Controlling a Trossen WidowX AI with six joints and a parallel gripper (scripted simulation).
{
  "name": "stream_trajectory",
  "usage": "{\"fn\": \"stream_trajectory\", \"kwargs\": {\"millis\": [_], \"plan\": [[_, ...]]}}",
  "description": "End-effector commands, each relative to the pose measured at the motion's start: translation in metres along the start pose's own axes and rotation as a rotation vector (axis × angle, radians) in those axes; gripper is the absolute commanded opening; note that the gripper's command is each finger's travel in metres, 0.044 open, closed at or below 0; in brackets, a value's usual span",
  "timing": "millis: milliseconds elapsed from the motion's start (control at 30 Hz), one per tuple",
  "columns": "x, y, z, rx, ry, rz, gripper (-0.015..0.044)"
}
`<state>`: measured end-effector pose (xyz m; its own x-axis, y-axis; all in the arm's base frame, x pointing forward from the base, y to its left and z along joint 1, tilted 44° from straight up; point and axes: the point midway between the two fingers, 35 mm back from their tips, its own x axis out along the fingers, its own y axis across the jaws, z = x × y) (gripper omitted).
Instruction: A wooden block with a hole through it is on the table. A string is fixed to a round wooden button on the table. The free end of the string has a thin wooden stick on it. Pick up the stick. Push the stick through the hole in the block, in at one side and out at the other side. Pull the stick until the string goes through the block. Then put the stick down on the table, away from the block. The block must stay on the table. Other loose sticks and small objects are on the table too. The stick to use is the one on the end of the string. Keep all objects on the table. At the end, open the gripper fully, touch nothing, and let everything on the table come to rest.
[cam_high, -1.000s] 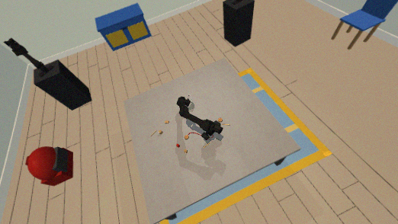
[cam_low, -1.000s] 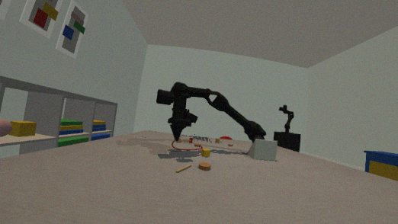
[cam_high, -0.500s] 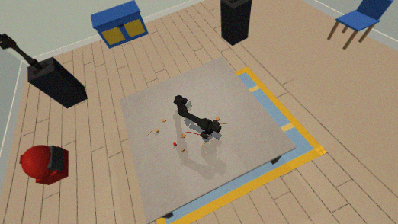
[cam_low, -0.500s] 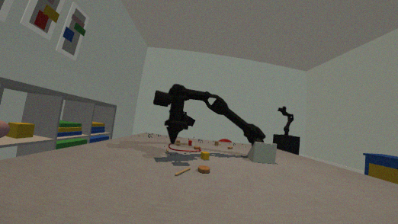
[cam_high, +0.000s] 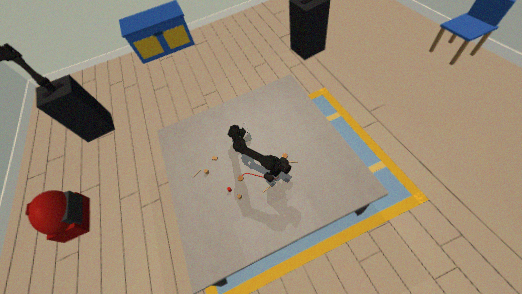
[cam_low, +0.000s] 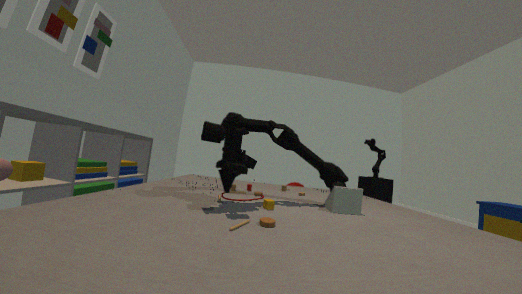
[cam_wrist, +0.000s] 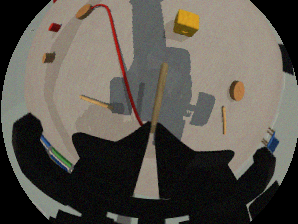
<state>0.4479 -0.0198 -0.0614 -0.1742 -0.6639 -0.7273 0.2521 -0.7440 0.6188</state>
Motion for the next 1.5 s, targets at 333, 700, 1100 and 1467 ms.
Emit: {"fn": "stream_trajectory", "kwargs": {"millis": [333, 700, 1100, 1467], "plan": [[0.012, -0.009, 0.005, -0.002, 0.004, 0.002, 0.0], [0.023, -0.017, 0.01, -0.003, 0.003, 0.002, 0.0], [0.033, -0.025, 0.016, -0.003, 0.001, 0.002, 0.0], [0.033, -0.025, 0.026, -0.003, 0.001, 0.002, 0.0]]}}
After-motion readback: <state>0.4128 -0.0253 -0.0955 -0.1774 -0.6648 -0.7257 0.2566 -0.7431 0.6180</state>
